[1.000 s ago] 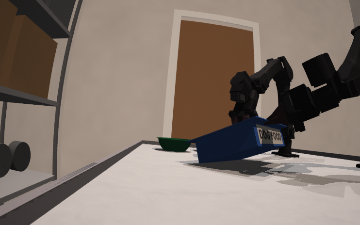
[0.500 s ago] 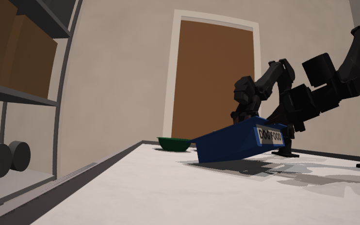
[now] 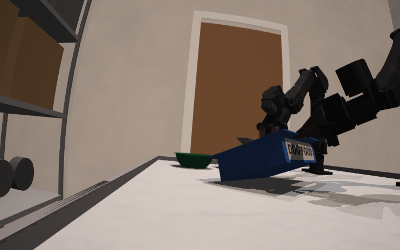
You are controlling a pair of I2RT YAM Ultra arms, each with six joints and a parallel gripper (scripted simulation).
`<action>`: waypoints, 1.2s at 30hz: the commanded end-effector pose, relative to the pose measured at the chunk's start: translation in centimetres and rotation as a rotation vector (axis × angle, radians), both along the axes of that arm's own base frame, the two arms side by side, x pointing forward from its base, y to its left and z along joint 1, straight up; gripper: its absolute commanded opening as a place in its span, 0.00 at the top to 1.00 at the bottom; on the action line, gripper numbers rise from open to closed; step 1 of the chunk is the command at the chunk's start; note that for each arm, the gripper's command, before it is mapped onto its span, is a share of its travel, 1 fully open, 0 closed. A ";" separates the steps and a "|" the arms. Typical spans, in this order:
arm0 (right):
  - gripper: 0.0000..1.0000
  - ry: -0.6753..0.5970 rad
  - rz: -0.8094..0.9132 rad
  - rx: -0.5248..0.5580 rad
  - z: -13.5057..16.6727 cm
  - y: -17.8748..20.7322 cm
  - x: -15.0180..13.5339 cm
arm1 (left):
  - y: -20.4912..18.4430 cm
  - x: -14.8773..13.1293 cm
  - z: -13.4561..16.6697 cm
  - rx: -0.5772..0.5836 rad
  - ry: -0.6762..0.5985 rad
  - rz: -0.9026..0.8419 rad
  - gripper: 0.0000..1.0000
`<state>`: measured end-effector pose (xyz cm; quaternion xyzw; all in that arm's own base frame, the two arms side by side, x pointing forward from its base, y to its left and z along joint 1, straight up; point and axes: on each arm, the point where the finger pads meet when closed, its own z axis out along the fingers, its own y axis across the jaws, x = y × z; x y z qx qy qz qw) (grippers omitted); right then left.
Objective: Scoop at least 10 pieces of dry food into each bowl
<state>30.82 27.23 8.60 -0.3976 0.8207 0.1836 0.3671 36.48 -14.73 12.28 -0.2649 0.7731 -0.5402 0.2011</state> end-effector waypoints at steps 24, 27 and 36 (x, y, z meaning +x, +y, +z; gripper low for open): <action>1.00 -0.107 -0.055 0.093 8.1 1.1 1.0 | -1.2 0.6 3.9 -0.011 -0.140 -0.064 1.00; 1.00 -0.118 -0.023 0.112 8.7 2.2 0.3 | -1.2 0.6 3.9 -0.011 -0.140 -0.064 1.00; 1.00 -0.116 -0.141 0.092 8.4 -1.1 2.8 | -1.2 0.6 3.9 -0.011 -0.140 -0.064 1.00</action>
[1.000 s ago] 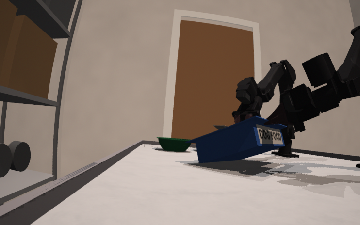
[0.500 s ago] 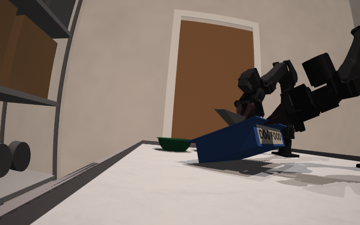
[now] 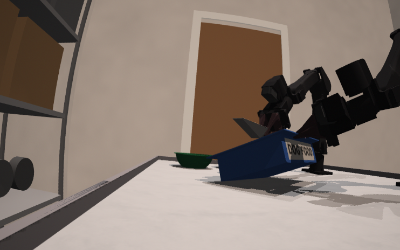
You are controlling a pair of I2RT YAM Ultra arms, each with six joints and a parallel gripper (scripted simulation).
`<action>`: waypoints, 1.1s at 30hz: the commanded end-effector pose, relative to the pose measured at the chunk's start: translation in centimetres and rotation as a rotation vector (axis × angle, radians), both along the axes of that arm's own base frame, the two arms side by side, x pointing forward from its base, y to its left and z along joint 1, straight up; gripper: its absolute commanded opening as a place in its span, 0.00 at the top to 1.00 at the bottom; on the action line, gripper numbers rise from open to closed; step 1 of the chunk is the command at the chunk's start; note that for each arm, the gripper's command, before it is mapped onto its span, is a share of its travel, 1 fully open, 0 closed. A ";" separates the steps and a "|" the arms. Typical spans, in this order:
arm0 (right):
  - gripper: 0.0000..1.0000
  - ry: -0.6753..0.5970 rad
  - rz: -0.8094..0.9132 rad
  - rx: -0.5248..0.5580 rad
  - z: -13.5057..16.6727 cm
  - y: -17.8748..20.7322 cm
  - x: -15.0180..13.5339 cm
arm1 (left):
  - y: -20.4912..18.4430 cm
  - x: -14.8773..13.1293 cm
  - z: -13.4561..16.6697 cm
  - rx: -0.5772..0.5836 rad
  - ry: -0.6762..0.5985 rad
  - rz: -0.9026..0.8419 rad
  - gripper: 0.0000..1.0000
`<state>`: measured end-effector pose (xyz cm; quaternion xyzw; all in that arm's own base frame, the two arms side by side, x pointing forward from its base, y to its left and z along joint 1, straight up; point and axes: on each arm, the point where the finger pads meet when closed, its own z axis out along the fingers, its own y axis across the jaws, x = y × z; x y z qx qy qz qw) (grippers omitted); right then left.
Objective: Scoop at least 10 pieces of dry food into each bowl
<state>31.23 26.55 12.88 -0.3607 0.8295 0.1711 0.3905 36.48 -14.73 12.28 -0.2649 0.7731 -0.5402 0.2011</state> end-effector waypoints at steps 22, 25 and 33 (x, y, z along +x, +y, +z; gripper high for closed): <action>1.00 0.039 -0.388 -0.019 -1.2 -12.3 5.0 | -1.2 0.6 3.9 -0.011 -0.140 -0.064 1.00; 1.00 0.021 -0.439 -0.008 0.1 -13.7 6.2 | -1.2 0.6 3.9 -0.011 -0.140 -0.064 1.00; 1.00 0.029 -0.541 -0.010 0.2 -17.1 7.2 | -1.2 0.6 3.9 -0.011 -0.140 -0.064 1.00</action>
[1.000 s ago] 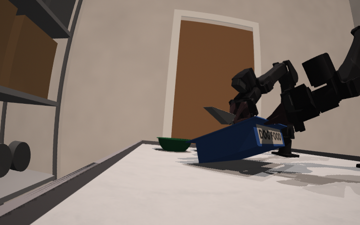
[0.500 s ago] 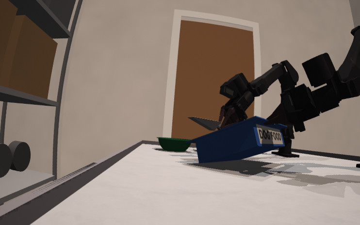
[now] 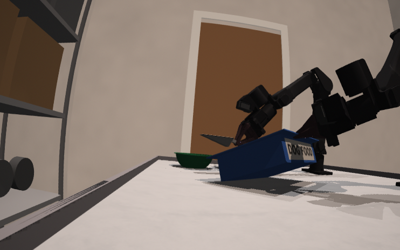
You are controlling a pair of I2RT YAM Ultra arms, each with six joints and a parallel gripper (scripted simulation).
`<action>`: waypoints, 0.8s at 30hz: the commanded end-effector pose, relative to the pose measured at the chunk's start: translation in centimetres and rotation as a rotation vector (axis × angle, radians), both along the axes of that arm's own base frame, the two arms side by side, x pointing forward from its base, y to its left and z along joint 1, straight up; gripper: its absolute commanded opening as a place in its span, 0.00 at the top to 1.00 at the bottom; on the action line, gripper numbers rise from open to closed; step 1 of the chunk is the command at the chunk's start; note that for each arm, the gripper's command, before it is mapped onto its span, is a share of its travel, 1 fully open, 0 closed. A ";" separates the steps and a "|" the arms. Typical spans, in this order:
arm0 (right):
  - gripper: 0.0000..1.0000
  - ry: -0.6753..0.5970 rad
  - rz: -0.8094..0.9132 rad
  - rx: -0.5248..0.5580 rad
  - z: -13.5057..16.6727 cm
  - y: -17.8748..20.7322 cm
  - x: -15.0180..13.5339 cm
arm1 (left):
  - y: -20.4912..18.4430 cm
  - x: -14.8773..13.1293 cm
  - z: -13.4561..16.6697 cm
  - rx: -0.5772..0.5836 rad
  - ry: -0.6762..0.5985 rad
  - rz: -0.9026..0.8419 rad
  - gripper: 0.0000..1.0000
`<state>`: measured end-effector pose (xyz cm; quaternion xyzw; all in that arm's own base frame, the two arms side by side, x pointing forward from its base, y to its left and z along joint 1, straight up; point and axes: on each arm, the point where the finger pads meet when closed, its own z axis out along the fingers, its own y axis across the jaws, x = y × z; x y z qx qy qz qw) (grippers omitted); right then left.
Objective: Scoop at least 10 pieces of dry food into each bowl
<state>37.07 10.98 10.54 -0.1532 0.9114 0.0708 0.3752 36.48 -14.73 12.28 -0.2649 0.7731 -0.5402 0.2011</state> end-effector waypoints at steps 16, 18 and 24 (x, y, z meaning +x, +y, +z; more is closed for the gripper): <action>1.00 -0.007 -0.306 -0.004 0.3 -9.9 0.5 | -1.2 0.6 3.9 -0.011 -0.140 -0.064 1.00; 1.00 0.020 -0.339 -0.008 -0.1 -11.0 0.1 | -1.2 0.6 3.9 -0.011 -0.140 -0.064 1.00; 1.00 -0.051 -0.336 0.009 2.2 -11.3 1.6 | -1.2 0.6 3.9 -0.011 -0.140 -0.064 1.00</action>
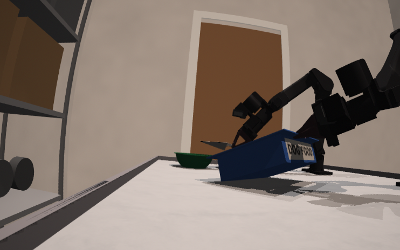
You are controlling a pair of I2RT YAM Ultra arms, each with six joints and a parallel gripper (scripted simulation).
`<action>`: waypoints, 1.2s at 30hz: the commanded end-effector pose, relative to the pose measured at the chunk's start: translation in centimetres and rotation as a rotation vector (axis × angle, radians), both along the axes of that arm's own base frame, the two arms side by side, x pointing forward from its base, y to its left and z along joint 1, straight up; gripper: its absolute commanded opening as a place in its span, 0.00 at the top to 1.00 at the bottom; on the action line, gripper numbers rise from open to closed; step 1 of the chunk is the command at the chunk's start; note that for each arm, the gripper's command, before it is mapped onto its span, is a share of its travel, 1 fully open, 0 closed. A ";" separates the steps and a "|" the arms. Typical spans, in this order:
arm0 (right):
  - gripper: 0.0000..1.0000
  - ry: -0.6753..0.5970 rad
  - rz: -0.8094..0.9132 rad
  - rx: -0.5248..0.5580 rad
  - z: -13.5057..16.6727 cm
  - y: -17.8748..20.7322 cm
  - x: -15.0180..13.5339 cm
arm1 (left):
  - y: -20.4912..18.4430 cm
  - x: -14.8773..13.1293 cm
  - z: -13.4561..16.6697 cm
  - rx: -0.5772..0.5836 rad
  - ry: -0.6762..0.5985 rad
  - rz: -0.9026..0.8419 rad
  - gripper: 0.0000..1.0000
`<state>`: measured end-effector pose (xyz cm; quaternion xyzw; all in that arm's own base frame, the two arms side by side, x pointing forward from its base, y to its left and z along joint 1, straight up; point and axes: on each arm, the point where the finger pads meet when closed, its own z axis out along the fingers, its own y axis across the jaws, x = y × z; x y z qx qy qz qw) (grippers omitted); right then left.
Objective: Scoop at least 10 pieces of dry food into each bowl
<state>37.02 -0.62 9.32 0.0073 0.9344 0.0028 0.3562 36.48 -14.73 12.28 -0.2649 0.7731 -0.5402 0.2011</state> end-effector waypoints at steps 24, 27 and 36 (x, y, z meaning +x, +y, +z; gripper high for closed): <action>1.00 0.093 0.010 -0.004 2.5 0.4 1.5 | -1.2 0.6 3.9 -0.011 -0.140 -0.064 1.00; 1.00 0.092 0.003 -0.004 3.5 0.1 1.6 | -1.2 0.6 3.9 -0.011 -0.140 -0.064 1.00; 1.00 0.162 0.000 -0.001 3.8 0.1 1.7 | -1.2 0.6 3.9 -0.011 -0.140 -0.064 1.00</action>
